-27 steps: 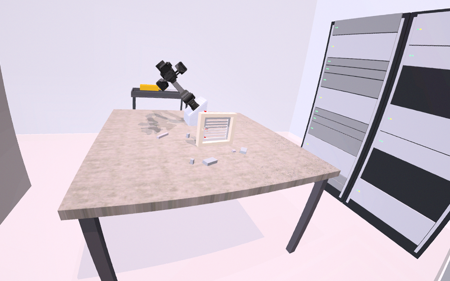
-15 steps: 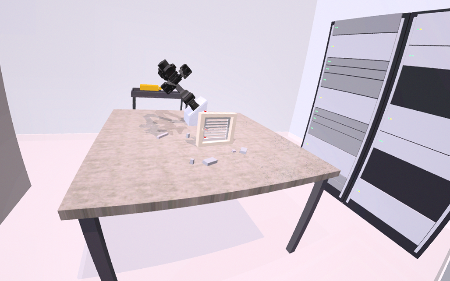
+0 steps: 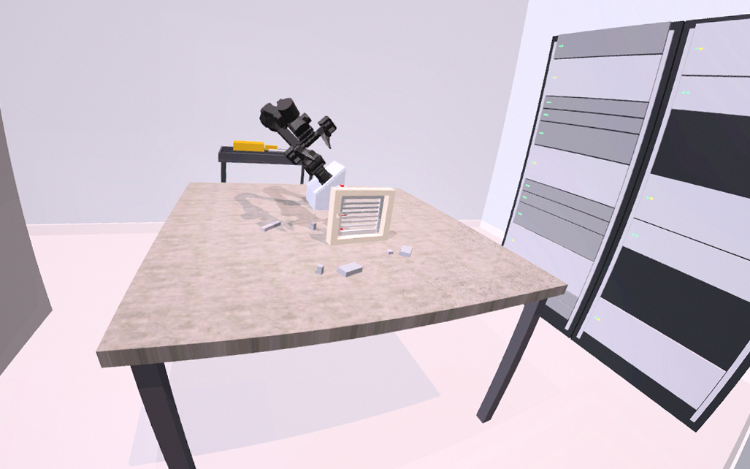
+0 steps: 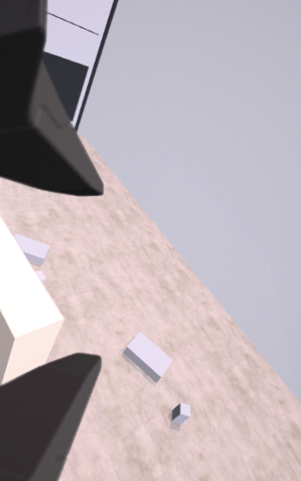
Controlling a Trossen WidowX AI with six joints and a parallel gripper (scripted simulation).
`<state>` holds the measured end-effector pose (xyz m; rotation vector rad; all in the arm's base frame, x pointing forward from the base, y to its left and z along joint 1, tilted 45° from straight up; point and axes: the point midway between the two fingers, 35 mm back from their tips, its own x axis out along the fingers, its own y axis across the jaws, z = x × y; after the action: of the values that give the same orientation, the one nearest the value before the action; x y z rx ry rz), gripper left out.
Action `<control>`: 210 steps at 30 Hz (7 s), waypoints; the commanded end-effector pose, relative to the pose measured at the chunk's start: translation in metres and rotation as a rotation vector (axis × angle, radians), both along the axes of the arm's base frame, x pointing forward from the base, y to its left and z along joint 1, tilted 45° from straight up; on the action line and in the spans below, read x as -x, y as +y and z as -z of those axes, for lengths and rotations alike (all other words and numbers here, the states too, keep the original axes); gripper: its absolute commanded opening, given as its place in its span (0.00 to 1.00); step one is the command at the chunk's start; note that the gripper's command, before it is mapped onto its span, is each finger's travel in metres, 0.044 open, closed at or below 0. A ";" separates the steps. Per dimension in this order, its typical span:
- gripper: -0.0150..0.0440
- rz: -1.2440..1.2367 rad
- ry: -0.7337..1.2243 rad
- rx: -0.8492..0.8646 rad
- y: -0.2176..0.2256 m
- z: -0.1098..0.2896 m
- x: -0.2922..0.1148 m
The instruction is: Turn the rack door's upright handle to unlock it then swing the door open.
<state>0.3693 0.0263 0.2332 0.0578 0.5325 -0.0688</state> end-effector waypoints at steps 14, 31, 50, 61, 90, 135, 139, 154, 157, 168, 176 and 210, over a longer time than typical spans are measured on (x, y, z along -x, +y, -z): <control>0.73 0.084 0.416 0.122 0.015 0.066 -0.002; 0.73 0.169 0.778 0.391 0.021 0.108 0.014; 0.73 0.206 1.041 0.756 0.028 0.123 0.026; 0.73 0.205 1.040 0.755 0.019 0.133 0.024; 0.73 0.207 1.039 0.757 -0.015 0.166 0.023; 0.27 0.746 0.757 0.406 -0.021 0.172 0.024; 0.27 0.894 0.662 0.296 -0.021 0.172 0.024; 0.27 1.404 0.261 -0.141 -0.021 0.172 0.024; 0.27 1.496 0.173 -0.232 -0.021 0.172 0.024; 0.27 1.598 0.066 -0.340 -0.021 0.172 0.024; 0.40 1.598 0.066 -0.340 -0.021 0.172 0.024; 0.73 0.778 0.737 0.383 -0.021 0.172 0.024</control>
<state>0.3450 0.0051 0.0621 -0.0348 1.1245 -1.0582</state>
